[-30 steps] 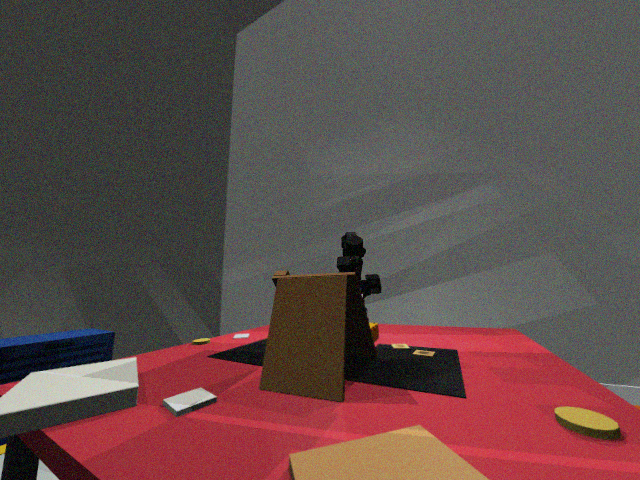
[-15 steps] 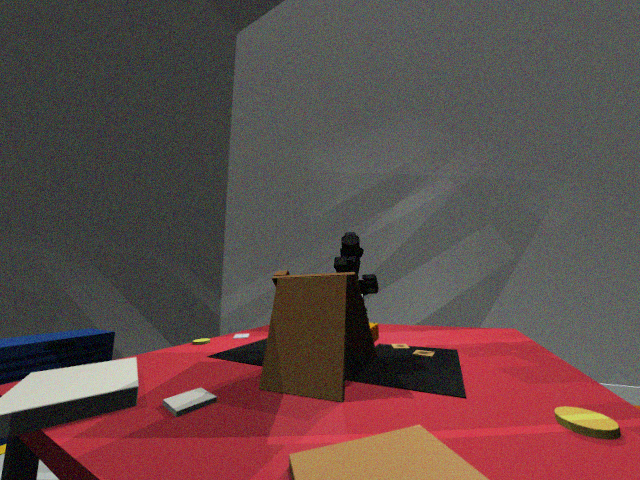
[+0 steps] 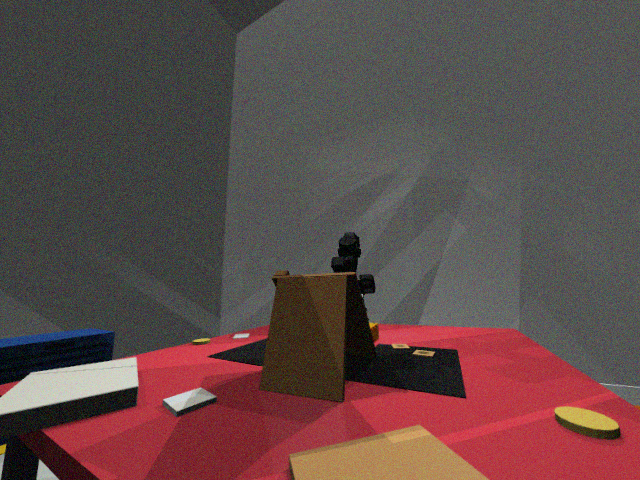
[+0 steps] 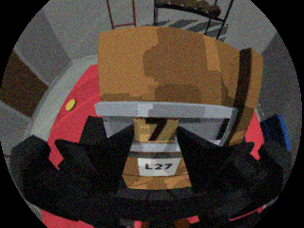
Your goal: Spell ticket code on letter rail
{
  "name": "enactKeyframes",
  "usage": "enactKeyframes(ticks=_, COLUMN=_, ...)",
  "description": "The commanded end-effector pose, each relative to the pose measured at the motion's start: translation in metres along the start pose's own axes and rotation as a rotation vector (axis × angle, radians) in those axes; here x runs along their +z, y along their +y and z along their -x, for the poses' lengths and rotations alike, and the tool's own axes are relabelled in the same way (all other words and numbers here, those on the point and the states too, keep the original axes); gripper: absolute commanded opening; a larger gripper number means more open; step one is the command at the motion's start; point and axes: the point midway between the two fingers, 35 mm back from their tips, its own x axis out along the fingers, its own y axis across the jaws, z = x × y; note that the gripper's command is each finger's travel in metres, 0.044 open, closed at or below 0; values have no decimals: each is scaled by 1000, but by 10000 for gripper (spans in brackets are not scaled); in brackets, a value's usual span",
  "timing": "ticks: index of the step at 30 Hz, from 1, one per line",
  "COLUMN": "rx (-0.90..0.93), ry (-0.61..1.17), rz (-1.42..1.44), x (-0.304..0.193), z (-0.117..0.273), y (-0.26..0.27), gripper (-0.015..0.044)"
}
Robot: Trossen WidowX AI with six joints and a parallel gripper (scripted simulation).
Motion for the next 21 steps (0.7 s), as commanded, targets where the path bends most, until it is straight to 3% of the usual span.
enactKeyframes(ticks=1, rx=3, ry=1, rz=6, x=0, z=0, y=-2, gripper=0)
enactKeyframes(ticks=21, rx=2, ry=0, rz=7, x=0, z=0, y=-14, gripper=0)
